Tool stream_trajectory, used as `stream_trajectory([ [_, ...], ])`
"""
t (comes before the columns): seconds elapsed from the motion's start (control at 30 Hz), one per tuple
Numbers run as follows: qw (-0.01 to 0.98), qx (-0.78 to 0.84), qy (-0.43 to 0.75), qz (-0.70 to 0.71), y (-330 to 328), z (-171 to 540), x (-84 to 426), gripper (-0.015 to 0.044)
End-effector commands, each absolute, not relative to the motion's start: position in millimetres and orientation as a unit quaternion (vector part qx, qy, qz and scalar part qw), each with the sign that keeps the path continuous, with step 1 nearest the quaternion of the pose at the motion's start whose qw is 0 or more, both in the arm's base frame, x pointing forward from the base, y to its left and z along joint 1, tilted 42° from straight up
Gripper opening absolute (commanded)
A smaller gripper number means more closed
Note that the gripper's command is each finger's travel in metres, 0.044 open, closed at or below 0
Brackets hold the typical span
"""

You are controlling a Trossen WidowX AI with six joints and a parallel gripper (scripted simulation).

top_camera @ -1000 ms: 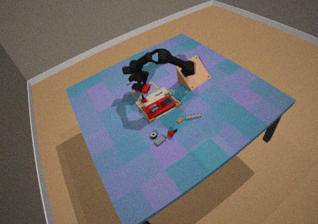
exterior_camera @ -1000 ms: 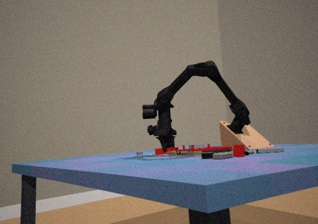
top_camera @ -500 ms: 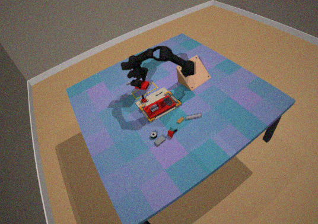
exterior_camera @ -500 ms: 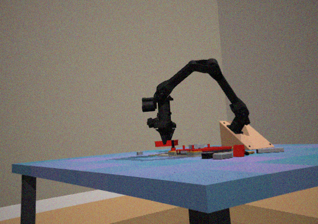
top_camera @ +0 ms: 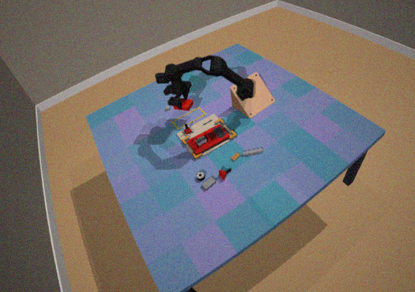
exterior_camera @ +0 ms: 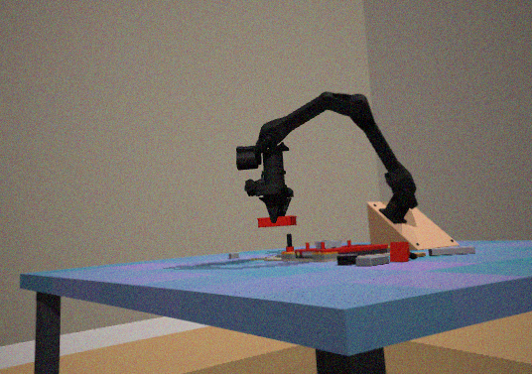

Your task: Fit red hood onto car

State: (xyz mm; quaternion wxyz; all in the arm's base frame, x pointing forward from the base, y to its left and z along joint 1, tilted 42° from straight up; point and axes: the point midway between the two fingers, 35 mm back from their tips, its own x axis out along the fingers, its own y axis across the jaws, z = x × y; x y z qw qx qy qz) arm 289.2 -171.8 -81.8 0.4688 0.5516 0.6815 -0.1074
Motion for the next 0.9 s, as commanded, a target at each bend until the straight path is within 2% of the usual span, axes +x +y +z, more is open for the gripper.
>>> stream_trajectory([
  [0.0, 0.472, 0.549, 0.681, -0.108, -178.5, -74.8, 289.2, 0.0000],
  [0.23, 0.479, 0.543, 0.682, -0.098, -173.1, -68.7, 294.3, 0.0000],
  [0.87, 0.586, 0.426, 0.688, 0.033, -96.9, 8.8, 345.5, 0.0000],
])
